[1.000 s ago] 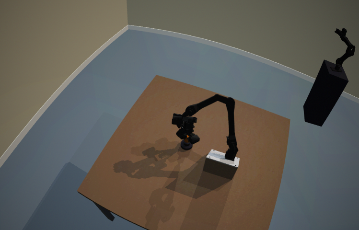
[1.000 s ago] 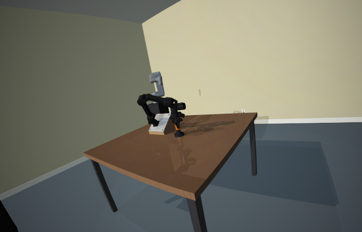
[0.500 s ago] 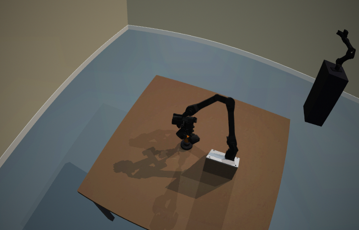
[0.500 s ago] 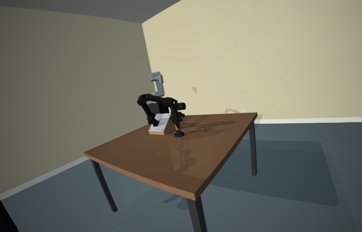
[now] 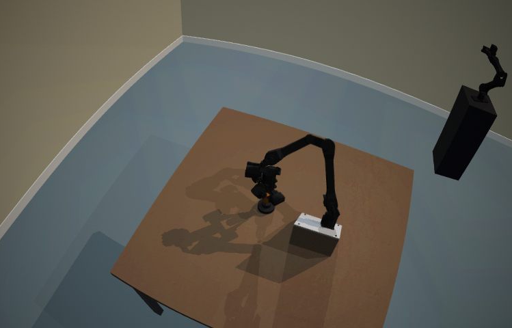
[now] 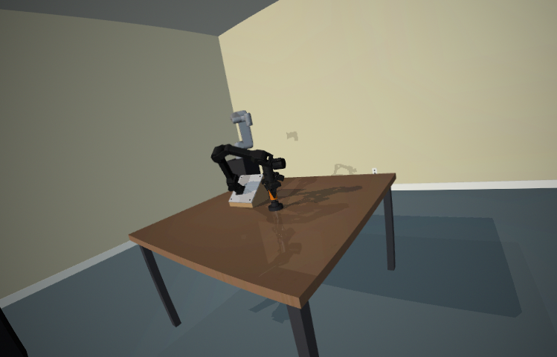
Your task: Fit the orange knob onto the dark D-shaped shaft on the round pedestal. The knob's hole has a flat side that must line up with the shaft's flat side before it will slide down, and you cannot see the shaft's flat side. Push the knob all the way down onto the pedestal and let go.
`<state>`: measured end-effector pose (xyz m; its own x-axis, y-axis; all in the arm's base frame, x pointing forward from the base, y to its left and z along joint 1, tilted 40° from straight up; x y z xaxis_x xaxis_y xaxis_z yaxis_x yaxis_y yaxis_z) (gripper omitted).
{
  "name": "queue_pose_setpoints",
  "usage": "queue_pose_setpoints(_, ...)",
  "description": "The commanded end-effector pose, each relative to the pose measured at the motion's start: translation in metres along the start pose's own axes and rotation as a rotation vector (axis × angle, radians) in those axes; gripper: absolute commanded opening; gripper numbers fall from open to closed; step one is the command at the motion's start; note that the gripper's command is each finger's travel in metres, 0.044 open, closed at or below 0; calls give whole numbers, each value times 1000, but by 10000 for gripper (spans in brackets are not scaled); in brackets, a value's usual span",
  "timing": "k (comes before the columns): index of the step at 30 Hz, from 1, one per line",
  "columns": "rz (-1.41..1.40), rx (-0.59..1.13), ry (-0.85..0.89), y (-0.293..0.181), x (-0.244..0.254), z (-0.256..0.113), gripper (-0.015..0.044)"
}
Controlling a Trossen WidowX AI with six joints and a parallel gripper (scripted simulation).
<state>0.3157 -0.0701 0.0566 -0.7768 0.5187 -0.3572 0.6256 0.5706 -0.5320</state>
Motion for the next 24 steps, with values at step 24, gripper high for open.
queue_pose_setpoints(24, -53, -1, 0, 2, -1, -3, 0)
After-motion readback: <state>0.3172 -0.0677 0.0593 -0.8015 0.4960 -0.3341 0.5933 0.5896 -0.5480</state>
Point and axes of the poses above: the point midway between the two fingers, 35 mm back from their tips, its own z axis out along the fingers, its own x axis across the jaws, y = z × x, the point moved 1 cm from there along -z, back along the fingers, and after that the axes turned 2 degrees about -z, right-handed, at the moved point
